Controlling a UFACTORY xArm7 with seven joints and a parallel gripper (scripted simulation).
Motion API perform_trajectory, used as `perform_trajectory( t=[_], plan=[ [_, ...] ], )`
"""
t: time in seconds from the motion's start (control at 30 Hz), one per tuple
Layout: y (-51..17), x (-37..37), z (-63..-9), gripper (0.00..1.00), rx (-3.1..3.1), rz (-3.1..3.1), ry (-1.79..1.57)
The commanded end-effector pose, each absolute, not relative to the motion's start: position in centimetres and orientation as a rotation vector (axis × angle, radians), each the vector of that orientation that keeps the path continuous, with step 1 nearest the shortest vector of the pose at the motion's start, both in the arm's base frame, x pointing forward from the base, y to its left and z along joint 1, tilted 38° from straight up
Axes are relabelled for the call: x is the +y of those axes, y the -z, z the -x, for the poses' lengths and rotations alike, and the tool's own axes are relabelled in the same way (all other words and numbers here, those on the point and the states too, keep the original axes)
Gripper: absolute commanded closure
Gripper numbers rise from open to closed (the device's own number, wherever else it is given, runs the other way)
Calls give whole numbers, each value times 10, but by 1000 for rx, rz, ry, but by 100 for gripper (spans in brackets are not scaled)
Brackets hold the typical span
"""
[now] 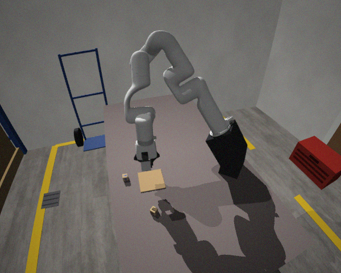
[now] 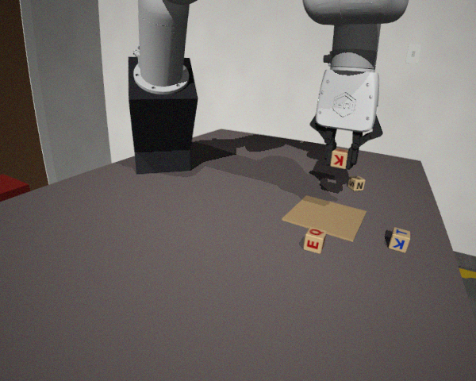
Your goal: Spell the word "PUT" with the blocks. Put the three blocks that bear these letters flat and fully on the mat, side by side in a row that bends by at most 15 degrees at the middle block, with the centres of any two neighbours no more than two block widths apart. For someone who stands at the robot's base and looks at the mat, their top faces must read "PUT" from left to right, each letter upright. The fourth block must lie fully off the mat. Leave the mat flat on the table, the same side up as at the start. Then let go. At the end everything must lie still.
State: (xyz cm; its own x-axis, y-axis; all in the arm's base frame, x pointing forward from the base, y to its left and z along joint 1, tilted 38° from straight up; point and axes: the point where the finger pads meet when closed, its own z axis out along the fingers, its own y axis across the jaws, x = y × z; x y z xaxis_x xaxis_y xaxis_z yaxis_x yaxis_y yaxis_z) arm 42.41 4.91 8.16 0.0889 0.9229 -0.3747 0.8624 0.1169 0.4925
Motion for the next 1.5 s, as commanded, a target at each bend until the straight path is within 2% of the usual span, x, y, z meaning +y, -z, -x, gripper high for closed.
perform_trajectory(
  t=[0.0,1.1,1.47],
  plan=[
    [-77,51,-422,73,1822,-1691,-86],
    [-63,48,-422,73,1892,-1615,-39],
    [-27,31,-444,73,1892,-1615,-39]
  ],
)
